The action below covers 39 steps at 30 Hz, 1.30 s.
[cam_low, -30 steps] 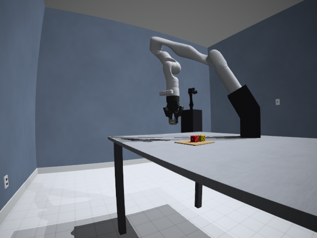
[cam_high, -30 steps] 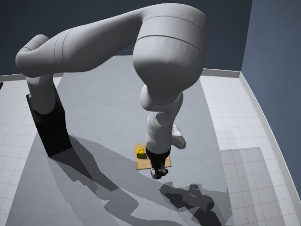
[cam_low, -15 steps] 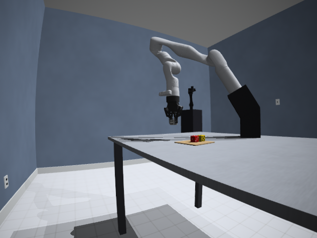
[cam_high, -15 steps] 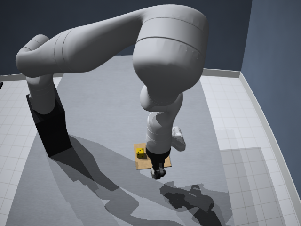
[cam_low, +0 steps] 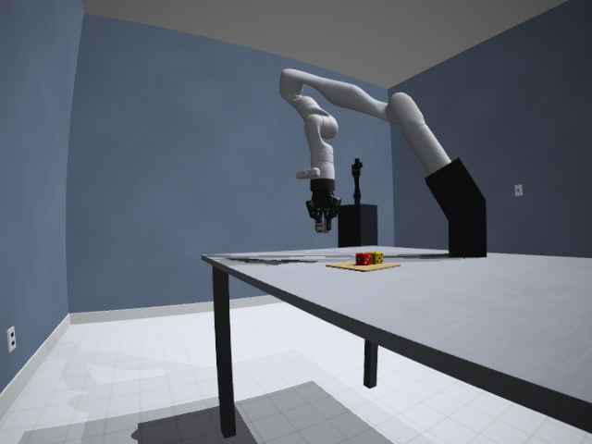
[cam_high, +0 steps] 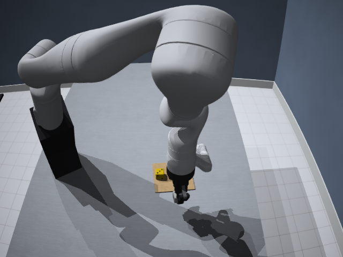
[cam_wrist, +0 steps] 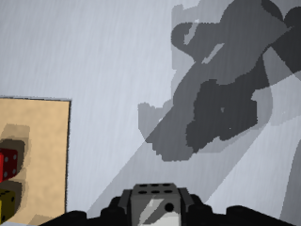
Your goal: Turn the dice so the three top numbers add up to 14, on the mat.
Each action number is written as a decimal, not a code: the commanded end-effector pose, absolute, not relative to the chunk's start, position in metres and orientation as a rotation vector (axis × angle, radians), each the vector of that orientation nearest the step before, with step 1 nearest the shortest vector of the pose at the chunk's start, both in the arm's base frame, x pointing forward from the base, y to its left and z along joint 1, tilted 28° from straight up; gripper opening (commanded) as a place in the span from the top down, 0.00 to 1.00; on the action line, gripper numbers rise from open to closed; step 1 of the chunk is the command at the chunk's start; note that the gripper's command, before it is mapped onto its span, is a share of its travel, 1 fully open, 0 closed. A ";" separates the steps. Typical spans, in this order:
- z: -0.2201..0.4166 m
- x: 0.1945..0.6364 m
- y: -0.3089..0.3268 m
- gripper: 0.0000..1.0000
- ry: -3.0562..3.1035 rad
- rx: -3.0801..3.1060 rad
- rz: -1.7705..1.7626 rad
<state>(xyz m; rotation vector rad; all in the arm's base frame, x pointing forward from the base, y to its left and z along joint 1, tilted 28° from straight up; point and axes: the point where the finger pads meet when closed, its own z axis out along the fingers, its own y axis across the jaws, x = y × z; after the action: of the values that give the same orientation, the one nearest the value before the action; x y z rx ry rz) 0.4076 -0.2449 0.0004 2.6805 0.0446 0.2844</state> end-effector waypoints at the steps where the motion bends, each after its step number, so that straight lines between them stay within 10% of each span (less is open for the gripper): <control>1: 0.001 0.407 -0.246 0.74 0.045 2.676 0.289; 39: -0.001 0.406 -0.247 0.74 0.129 2.619 0.650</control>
<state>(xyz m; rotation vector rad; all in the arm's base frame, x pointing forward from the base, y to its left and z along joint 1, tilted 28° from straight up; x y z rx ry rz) 0.4134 -0.2448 0.0034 2.6183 0.1402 0.6155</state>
